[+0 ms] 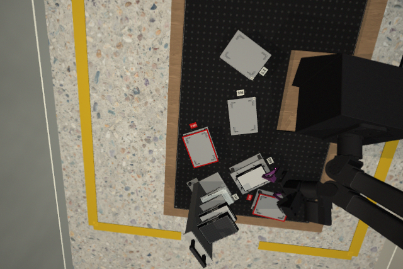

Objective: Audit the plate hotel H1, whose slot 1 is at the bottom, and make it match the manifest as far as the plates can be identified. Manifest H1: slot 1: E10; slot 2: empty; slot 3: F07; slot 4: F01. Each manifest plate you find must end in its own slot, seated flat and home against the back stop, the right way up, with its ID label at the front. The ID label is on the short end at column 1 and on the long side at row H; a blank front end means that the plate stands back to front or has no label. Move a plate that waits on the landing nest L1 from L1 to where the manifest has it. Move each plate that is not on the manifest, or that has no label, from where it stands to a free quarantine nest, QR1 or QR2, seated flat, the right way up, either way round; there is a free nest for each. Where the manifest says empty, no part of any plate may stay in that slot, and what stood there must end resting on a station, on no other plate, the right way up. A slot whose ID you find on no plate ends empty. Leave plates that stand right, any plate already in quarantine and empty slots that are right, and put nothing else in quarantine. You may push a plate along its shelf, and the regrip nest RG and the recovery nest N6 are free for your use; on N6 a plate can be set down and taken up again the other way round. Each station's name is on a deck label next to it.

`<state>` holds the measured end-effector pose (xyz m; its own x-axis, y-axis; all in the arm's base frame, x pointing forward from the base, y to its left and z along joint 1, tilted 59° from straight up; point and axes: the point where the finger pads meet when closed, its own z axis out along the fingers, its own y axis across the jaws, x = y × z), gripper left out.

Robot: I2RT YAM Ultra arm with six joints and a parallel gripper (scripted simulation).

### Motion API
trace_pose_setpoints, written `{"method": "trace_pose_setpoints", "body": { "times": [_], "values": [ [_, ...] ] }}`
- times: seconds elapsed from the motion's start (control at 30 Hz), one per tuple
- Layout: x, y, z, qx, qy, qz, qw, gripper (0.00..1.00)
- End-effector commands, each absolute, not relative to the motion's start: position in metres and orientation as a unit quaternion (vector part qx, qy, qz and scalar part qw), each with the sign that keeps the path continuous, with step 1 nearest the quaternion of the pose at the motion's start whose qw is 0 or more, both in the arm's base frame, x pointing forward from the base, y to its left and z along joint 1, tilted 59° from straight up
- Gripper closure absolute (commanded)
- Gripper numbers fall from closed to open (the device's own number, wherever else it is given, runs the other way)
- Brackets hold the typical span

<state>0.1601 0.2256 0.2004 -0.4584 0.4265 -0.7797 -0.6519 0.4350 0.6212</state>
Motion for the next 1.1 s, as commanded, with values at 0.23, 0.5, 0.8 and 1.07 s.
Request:
{"method": "trace_pose_setpoints", "body": {
  "times": [0.23,0.5,0.8,1.07],
  "values": [
    [0.168,0.229,0.197,-0.104,0.7,0.516,0.483,0.0],
    [0.188,0.24,0.21,-0.159,0.747,0.501,0.407,0.0],
    [0.206,0.249,0.222,-0.205,0.782,0.484,0.335,0.0],
    [0.207,0.249,0.222,-0.255,0.813,0.459,0.25,0.0]
  ]
}}
